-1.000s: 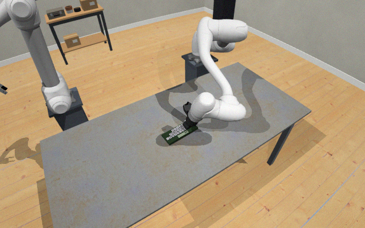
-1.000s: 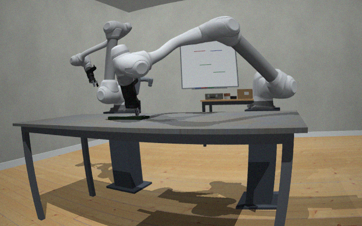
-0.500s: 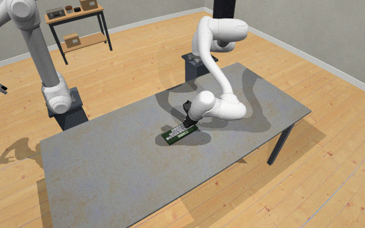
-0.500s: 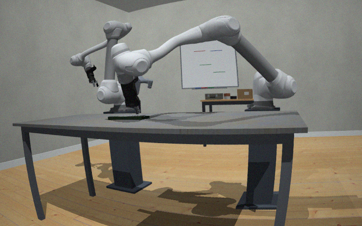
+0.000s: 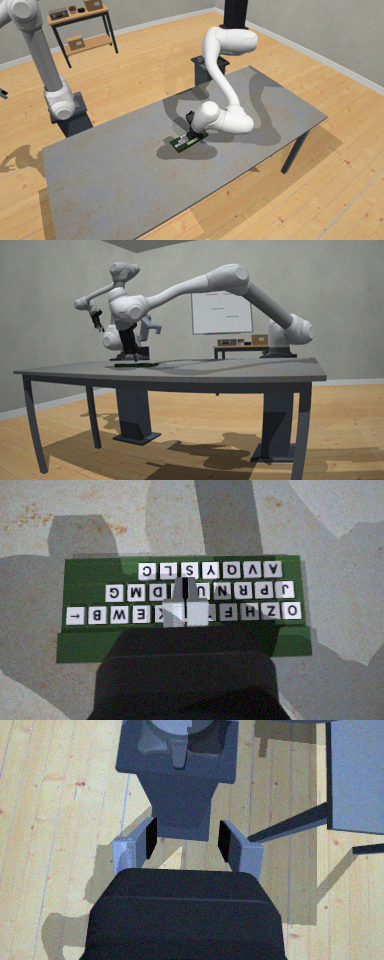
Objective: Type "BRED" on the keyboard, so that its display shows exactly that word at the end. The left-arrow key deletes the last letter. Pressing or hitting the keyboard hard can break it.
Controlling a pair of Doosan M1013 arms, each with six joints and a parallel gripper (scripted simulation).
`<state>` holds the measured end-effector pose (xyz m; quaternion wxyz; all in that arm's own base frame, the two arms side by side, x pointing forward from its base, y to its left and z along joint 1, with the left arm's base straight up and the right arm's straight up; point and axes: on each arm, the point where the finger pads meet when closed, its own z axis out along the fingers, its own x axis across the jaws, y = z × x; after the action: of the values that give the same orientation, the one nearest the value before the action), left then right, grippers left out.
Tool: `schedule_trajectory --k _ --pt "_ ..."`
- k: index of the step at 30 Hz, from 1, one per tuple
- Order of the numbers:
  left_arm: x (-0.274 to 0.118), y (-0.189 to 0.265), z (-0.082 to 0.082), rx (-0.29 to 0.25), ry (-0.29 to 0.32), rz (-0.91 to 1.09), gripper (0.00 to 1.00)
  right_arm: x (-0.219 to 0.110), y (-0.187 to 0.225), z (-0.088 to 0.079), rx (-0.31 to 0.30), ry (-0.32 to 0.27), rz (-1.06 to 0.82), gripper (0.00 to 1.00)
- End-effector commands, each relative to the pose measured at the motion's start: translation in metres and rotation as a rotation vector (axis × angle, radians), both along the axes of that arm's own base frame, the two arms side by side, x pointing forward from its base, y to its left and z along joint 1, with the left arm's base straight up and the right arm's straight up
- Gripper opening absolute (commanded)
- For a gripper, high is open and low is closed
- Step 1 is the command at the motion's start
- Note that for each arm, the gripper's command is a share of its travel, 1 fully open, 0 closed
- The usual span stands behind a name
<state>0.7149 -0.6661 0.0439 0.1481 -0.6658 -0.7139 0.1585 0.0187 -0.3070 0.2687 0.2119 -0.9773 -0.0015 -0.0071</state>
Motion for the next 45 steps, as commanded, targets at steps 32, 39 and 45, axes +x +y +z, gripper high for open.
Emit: schedule_trajectory --k 32,39,45 --pt "0.012 -0.041 -0.005 -0.005 -0.004 -0.004 0.00 0.000 0.004 0.000 0.009 -0.008 0.001 1.00" --pt "0.011 -0.040 -0.006 -0.004 -0.003 -0.005 0.00 0.000 0.004 0.000 0.009 -0.008 0.001 1.00" --pt "0.011 -0.040 -0.008 -0.004 -0.003 -0.005 0.00 0.000 0.004 0.000 0.009 -0.008 0.001 1.00"
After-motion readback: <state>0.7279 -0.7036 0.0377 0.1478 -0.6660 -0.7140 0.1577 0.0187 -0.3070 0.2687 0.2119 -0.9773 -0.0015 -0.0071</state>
